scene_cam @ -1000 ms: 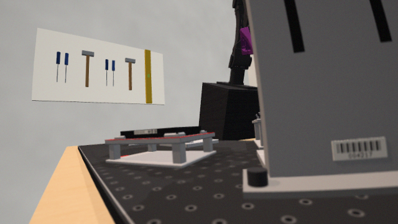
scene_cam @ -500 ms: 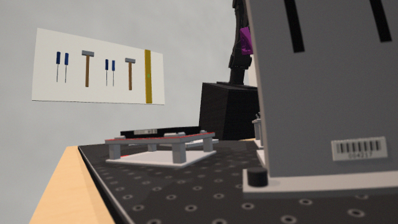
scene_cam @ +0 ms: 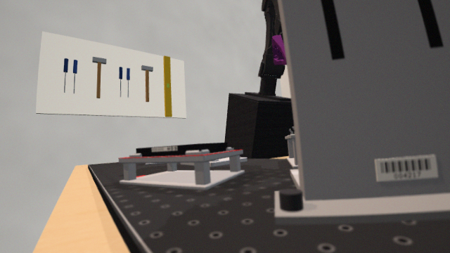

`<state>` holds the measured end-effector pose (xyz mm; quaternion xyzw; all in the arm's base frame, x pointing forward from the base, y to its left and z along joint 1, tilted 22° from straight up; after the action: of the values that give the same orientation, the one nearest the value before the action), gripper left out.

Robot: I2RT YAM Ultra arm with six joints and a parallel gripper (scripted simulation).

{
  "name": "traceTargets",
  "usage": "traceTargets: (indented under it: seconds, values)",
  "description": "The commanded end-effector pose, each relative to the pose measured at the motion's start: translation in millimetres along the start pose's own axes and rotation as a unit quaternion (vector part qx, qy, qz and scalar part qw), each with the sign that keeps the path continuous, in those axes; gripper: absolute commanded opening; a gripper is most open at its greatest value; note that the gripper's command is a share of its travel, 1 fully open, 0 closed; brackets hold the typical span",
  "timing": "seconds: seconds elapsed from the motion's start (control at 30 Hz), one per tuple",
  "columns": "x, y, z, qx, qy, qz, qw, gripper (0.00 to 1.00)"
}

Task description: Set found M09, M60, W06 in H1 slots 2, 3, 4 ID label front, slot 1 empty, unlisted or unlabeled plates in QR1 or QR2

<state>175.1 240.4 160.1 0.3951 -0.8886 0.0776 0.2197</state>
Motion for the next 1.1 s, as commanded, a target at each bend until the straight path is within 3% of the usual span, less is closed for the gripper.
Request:
traceTargets:
  seconds: [0.0, 0.13, 1.07]
  values:
    - [3.1, -0.3, -0.8, -0.001, -0.006, 0.004, 1.000, 1.00]
    - [7.7, 0.8, 3.9, -0.001, -0.006, 0.004, 1.000, 1.00]
    - [-19.0, 7.4, 33.3, -0.001, -0.006, 0.004, 1.000, 1.00]
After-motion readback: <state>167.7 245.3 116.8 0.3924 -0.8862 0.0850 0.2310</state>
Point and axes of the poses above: the point where the finger pads meet when closed, its own x axis back along the fingers, its own y axis across the jaws, z = x × y, the point moved 9 cm from there along x, back along the fingers, and after that the axes turned 13 degrees about x, right-handed, at the moved point
